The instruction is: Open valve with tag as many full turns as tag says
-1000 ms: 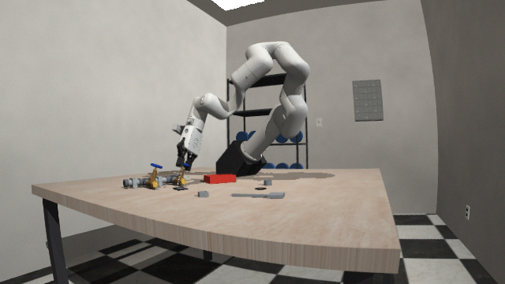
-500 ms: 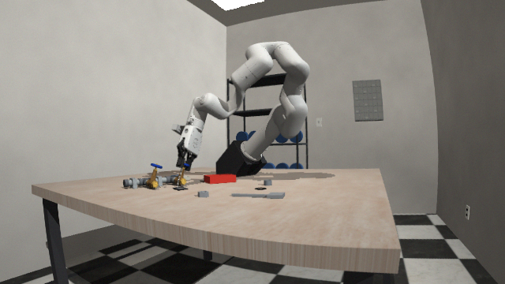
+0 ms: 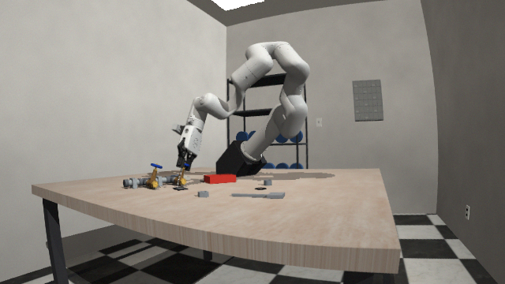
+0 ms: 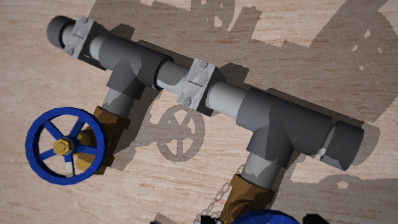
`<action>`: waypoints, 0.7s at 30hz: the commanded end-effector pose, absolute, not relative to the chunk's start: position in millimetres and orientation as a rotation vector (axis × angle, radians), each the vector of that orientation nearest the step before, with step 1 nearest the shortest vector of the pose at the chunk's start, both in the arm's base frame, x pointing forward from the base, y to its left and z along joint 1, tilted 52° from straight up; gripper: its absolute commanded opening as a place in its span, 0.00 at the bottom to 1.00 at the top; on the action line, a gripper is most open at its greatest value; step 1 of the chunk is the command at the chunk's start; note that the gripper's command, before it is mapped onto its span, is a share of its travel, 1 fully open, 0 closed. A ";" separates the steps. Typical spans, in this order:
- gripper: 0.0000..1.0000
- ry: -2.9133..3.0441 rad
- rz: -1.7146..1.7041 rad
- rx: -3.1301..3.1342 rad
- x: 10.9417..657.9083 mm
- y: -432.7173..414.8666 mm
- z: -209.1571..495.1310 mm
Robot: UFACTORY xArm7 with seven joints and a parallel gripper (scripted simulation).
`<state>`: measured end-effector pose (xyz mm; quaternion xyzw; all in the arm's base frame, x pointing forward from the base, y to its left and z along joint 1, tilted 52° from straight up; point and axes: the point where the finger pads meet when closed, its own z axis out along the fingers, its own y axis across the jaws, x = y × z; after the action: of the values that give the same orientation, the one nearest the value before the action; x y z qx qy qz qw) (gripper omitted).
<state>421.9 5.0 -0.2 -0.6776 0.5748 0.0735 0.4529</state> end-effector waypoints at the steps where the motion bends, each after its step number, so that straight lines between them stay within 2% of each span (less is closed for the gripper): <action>1: 0.00 1.383 0.151 -1.703 422.7 2.8 0.2; 21: 0.00 0.699 -0.253 -2.087 422.7 2.8 0.2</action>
<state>421.9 5.2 -0.3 -0.8081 0.3744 -0.0428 0.4527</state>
